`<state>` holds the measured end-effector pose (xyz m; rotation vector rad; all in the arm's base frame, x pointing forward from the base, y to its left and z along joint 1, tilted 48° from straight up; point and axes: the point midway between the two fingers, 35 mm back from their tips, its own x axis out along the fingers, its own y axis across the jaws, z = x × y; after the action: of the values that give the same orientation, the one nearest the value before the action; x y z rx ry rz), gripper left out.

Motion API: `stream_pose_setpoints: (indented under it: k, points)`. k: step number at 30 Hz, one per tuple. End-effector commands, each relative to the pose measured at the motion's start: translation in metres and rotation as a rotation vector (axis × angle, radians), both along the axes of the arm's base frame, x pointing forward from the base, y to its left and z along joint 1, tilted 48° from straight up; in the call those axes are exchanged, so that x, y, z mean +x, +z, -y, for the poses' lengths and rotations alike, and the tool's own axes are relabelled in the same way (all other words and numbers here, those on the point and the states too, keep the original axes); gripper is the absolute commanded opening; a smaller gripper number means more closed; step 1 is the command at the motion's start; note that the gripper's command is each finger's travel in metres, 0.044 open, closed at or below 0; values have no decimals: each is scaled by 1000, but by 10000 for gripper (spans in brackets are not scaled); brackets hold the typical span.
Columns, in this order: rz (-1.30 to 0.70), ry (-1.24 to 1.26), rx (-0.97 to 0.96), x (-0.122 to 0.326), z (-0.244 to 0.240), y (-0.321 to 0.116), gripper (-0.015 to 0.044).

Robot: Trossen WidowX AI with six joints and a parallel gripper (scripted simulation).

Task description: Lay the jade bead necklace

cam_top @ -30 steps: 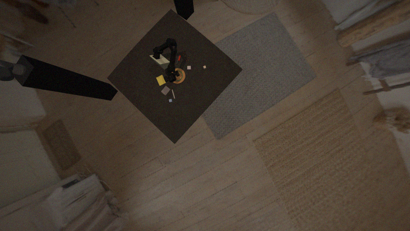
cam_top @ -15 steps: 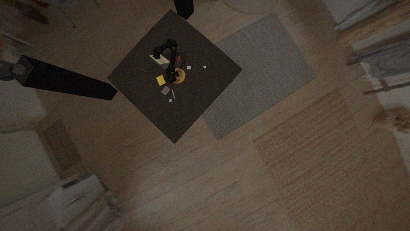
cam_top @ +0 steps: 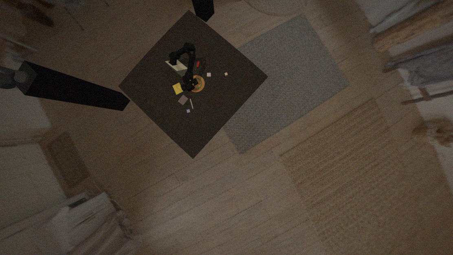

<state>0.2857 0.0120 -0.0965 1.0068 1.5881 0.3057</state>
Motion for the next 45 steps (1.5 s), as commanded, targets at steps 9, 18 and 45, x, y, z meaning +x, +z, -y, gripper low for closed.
stream_pose_setpoints:
  k: [9,18,45]
  points:
    - [-1,2,-1,0,2,2,440]
    - [-1,2,-1,0,2,2,440]
    - [46,38,-8,-6,6,15,120]
